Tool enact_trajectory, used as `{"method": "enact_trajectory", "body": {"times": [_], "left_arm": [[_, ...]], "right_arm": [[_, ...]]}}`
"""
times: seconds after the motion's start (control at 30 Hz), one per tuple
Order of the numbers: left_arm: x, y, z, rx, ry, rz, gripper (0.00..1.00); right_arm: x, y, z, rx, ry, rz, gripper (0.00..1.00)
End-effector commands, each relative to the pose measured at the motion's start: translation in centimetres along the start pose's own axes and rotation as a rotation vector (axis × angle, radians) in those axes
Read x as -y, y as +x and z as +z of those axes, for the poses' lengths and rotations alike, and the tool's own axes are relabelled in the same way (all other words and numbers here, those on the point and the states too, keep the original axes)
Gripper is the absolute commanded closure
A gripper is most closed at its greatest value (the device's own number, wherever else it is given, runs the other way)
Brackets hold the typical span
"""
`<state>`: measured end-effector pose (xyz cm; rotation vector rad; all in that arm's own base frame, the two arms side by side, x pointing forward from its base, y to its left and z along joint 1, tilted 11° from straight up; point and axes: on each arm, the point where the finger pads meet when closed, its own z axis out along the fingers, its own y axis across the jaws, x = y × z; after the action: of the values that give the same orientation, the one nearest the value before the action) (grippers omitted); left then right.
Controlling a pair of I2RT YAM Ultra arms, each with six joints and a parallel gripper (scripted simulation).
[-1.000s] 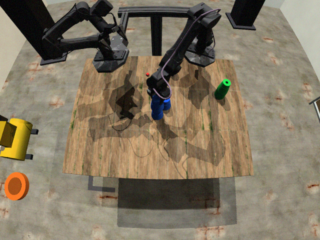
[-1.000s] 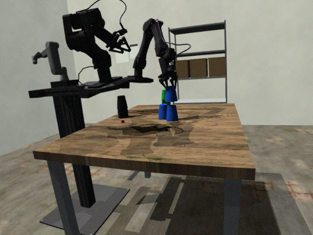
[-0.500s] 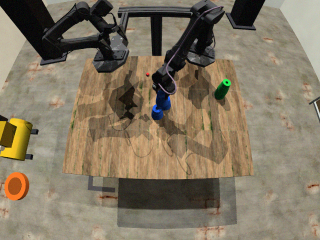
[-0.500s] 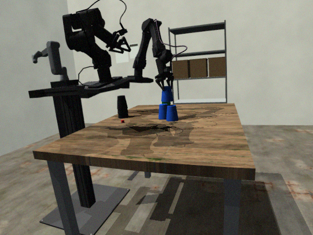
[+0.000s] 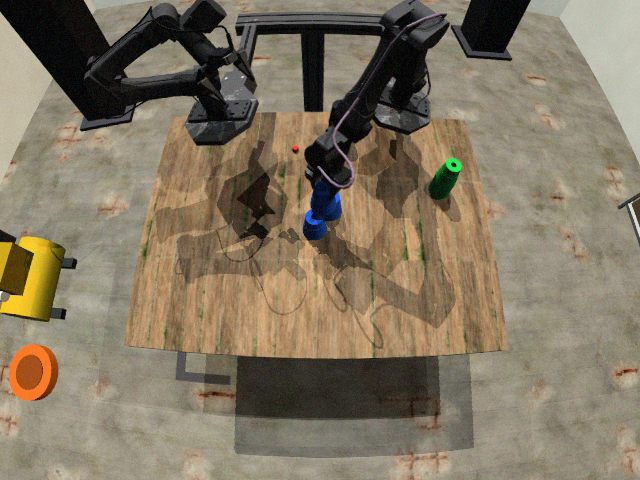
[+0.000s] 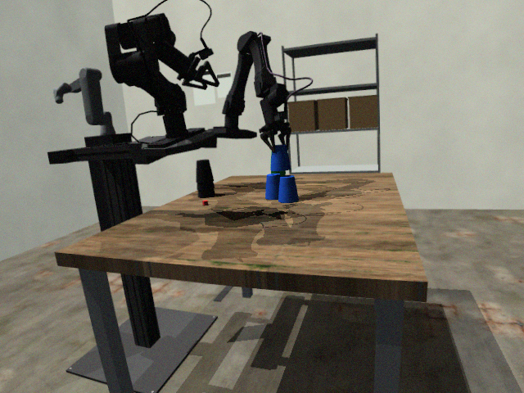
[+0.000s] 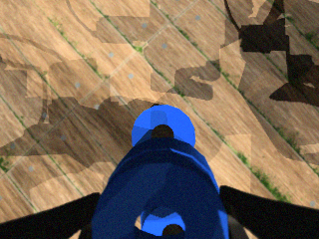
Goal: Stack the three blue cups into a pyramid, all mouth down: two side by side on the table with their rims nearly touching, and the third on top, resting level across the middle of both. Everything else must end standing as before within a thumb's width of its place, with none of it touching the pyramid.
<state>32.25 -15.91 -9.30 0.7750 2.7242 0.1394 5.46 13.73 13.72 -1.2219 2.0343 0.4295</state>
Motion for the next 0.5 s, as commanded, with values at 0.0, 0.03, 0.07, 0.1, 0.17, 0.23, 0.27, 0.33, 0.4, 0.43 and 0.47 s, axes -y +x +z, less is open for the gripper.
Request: {"method": "enact_trajectory", "body": {"times": [0.0, 0.03, 0.07, 0.1, 0.17, 0.23, 0.27, 0.33, 0.4, 0.43, 0.47], "left_arm": [[0.6, -0.4, 0.3, 0.013, -0.001, 0.017, 1.00], [0.6, -0.4, 0.3, 0.013, -0.001, 0.017, 1.00], [0.6, -0.4, 0.3, 0.013, -0.001, 0.017, 1.00], [0.5, -0.6, 0.1, 0.019, -0.001, 0.015, 1.00], [0.5, -0.7, 0.0, 0.022, -0.002, 0.015, 1.00], [0.5, -0.7, 0.0, 0.022, -0.002, 0.015, 1.00], [0.6, -1.1, 0.2, 0.025, -0.003, 0.010, 1.00], [0.7, -1.7, 0.4, 0.037, -0.004, 0.003, 1.00], [0.6, -1.6, 0.7, 0.036, -0.002, 0.005, 1.00], [0.6, -1.0, 0.9, 0.025, -0.001, 0.007, 1.00], [0.6, -0.9, 1.0, 0.025, 0.000, 0.009, 1.00]], "right_arm": [[0.3, -0.3, -0.1, 0.022, 0.006, 0.003, 0.00], [0.3, -0.3, -0.1, 0.022, 0.006, 0.003, 0.00], [0.3, -0.3, -0.1, 0.022, 0.006, 0.003, 0.00], [0.3, -0.3, -0.1, 0.022, 0.006, 0.003, 0.00], [0.3, -0.3, -0.1, 0.022, 0.006, 0.003, 0.00], [0.3, -0.3, -0.1, 0.022, 0.006, 0.003, 0.00], [0.3, -0.3, -0.1, 0.022, 0.006, 0.003, 0.00], [0.3, -0.3, -0.1, 0.022, 0.006, 0.003, 0.00], [0.3, -0.3, -0.1, 0.022, 0.006, 0.003, 0.00], [0.3, -0.3, -0.1, 0.022, 0.006, 0.003, 0.00], [0.3, -0.3, -0.1, 0.022, 0.006, 0.003, 0.00]]}}
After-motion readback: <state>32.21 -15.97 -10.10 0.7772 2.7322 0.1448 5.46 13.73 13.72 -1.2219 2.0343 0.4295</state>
